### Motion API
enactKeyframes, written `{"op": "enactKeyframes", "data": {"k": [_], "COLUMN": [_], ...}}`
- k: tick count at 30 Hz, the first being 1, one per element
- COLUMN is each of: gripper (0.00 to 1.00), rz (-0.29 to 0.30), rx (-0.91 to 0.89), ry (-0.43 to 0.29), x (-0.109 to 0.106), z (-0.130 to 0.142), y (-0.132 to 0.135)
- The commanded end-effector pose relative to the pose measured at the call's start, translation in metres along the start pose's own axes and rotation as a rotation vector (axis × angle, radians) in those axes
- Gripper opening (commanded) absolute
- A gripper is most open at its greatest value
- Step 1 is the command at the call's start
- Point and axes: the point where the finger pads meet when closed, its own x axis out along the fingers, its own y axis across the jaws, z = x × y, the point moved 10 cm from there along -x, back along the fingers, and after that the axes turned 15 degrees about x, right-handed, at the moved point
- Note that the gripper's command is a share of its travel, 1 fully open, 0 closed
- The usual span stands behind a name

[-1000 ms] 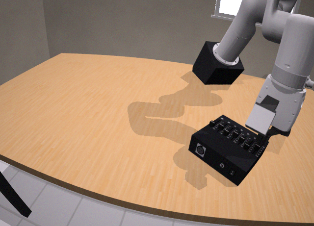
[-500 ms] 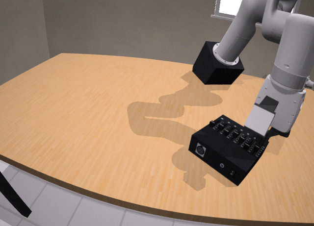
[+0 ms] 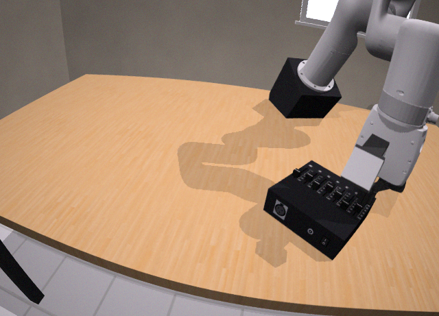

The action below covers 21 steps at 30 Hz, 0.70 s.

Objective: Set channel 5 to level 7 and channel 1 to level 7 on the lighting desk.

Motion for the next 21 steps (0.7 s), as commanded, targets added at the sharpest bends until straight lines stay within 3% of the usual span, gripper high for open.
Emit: {"op": "enactKeyframes", "data": {"k": [1,21], "gripper": [0.00,0.00], "rz": [-0.003,-0.003], "rx": [0.000,0.000], "ry": [0.002,0.002], "x": [-0.0008,-0.0008], "z": [-0.0007,0.0028], "y": [-0.0008,0.0001]}}
